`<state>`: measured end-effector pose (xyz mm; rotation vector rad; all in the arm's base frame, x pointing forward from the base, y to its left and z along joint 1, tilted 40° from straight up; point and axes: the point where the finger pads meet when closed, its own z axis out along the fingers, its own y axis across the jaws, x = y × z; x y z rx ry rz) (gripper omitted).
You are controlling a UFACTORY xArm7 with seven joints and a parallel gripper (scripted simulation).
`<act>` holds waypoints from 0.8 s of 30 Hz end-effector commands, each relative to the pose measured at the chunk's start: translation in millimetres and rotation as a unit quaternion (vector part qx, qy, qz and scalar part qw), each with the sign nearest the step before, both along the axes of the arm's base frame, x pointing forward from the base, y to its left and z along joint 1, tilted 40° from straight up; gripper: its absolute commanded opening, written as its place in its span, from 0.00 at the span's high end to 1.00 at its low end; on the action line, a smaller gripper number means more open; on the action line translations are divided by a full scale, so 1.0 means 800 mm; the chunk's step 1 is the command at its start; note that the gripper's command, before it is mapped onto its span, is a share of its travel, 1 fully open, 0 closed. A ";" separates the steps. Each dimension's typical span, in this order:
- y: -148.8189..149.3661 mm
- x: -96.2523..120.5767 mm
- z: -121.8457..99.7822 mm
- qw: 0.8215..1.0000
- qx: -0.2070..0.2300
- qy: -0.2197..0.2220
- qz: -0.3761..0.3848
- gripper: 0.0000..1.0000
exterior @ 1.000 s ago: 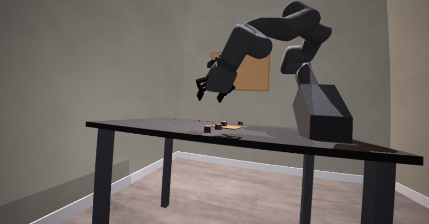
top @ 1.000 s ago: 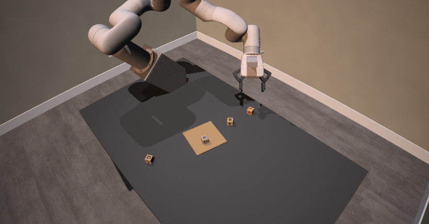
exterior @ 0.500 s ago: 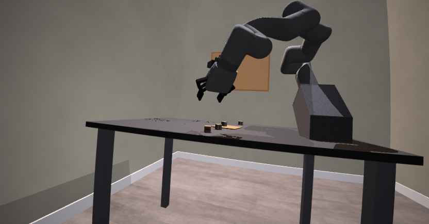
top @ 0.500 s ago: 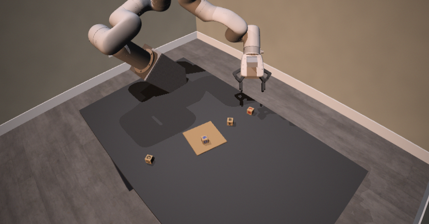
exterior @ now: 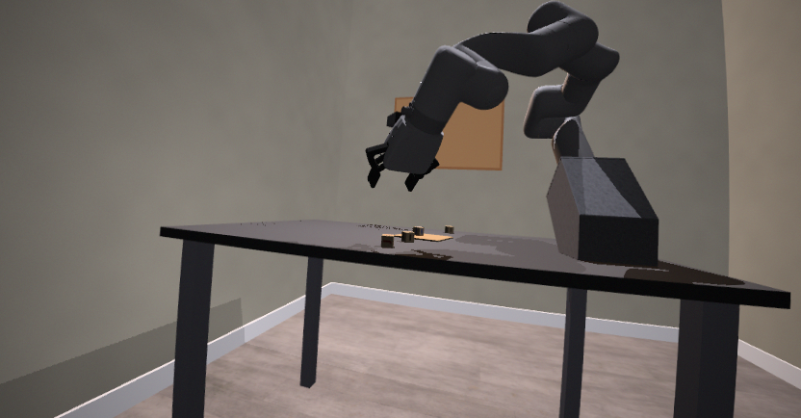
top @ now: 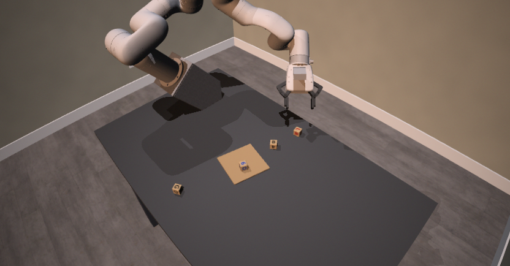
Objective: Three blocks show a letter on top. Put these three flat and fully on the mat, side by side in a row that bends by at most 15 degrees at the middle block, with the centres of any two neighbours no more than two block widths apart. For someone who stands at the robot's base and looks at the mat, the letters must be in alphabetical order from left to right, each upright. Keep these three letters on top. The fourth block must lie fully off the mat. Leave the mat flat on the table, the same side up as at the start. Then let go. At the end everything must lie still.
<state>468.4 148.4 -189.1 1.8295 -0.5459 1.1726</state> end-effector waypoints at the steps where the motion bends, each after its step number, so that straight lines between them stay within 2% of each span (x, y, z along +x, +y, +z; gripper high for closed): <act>1: 0.003 0.001 0.002 1.000 0.002 -0.001 0.001 0.00; 15: 0.001 0.001 0.004 1.000 0.002 -0.001 0.002 0.00; 19: -0.040 -0.003 0.039 1.000 0.001 -0.003 0.002 0.00; 24: -0.072 -0.011 0.065 1.000 0.001 -0.003 0.002 0.00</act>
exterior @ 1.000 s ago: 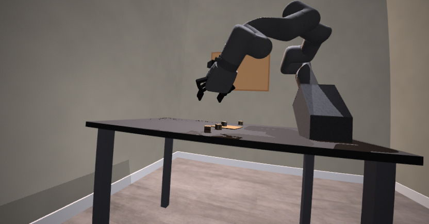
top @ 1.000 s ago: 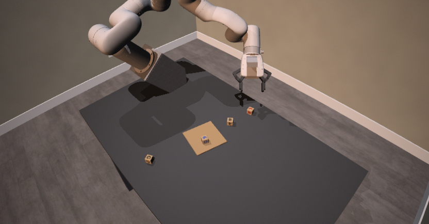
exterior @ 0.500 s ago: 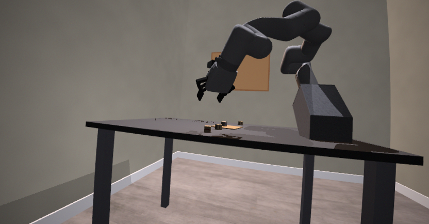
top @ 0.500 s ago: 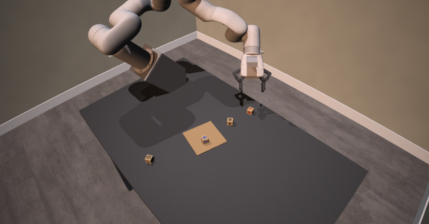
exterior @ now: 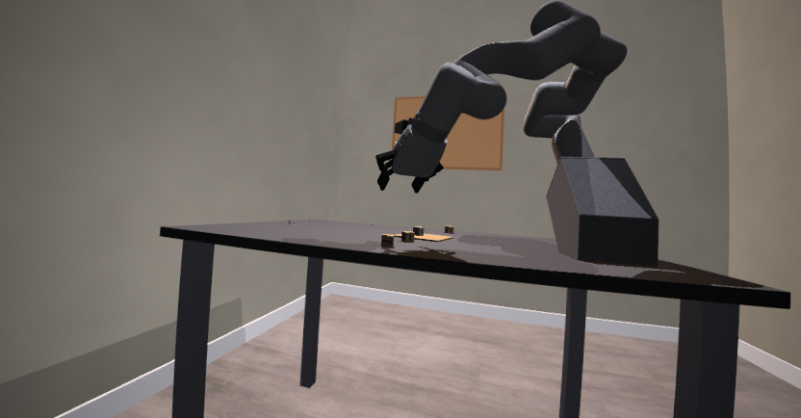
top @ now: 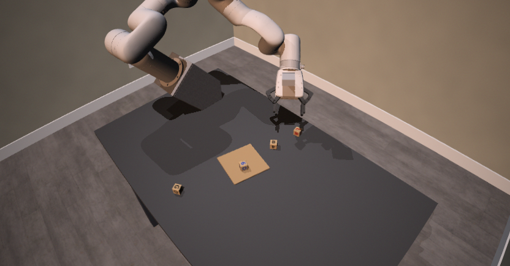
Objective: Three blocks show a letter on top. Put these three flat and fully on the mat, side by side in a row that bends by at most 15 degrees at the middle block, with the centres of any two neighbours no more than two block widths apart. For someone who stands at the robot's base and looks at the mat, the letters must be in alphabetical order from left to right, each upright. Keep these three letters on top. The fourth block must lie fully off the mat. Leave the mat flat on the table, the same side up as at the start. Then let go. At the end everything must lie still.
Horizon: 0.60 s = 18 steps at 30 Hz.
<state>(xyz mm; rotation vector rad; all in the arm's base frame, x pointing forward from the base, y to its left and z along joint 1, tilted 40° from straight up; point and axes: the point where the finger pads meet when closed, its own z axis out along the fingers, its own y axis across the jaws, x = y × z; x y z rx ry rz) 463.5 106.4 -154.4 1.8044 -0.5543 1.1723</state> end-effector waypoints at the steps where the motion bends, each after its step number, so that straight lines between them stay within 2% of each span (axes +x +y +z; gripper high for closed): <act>1: -0.033 -0.010 0.032 1.000 0.009 0.003 0.009 0.00; 5: -0.053 -0.019 0.048 1.000 0.010 0.004 0.008 0.00; 18: -0.053 -0.020 0.048 1.000 0.010 0.004 0.008 0.00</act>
